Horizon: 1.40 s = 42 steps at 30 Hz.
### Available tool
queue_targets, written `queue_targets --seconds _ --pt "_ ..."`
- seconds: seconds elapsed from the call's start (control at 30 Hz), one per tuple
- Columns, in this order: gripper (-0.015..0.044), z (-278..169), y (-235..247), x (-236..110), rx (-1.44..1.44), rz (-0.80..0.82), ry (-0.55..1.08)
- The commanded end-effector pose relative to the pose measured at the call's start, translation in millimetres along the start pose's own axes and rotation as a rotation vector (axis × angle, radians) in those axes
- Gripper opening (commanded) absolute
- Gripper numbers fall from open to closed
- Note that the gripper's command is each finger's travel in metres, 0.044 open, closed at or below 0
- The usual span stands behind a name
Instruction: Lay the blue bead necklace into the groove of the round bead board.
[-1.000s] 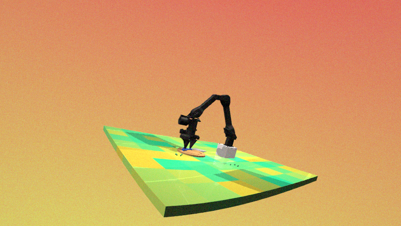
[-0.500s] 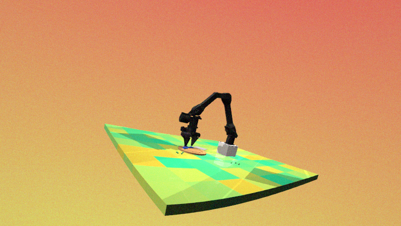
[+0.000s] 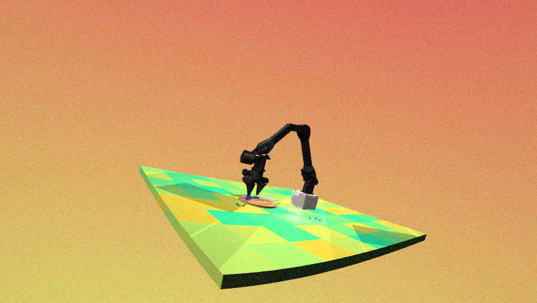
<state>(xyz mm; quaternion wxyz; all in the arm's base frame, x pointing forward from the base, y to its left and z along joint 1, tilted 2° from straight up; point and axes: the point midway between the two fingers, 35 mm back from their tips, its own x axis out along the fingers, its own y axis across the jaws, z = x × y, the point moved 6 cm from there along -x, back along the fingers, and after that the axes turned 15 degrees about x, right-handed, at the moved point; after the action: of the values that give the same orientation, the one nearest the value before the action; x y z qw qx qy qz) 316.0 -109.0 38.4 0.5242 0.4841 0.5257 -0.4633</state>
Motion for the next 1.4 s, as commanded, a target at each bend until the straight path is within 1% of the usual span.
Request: queue_targets --seconds 0.0,0.37,0.43,0.6,0.63,0.9,1.37 --pt "0.0440 -0.6 -0.2 -0.4 0.004 0.000 0.003" --pt "0.0440 -0.6 -0.2 -0.4 0.004 0.000 0.003" --pt "0.0387 0.1 -1.3 -1.0 -0.059 0.000 0.003" --pt "0.0256 4.9 -9.4 -5.6 -0.515 0.000 0.003" --pt "0.0250 5.9 -11.1 -6.5 -0.610 0.000 0.003" --pt "0.0250 13.0 -24.8 -13.7 -1.341 -0.001 0.003" --pt "0.0250 18.4 -36.9 -19.5 -1.942 -0.001 0.004"
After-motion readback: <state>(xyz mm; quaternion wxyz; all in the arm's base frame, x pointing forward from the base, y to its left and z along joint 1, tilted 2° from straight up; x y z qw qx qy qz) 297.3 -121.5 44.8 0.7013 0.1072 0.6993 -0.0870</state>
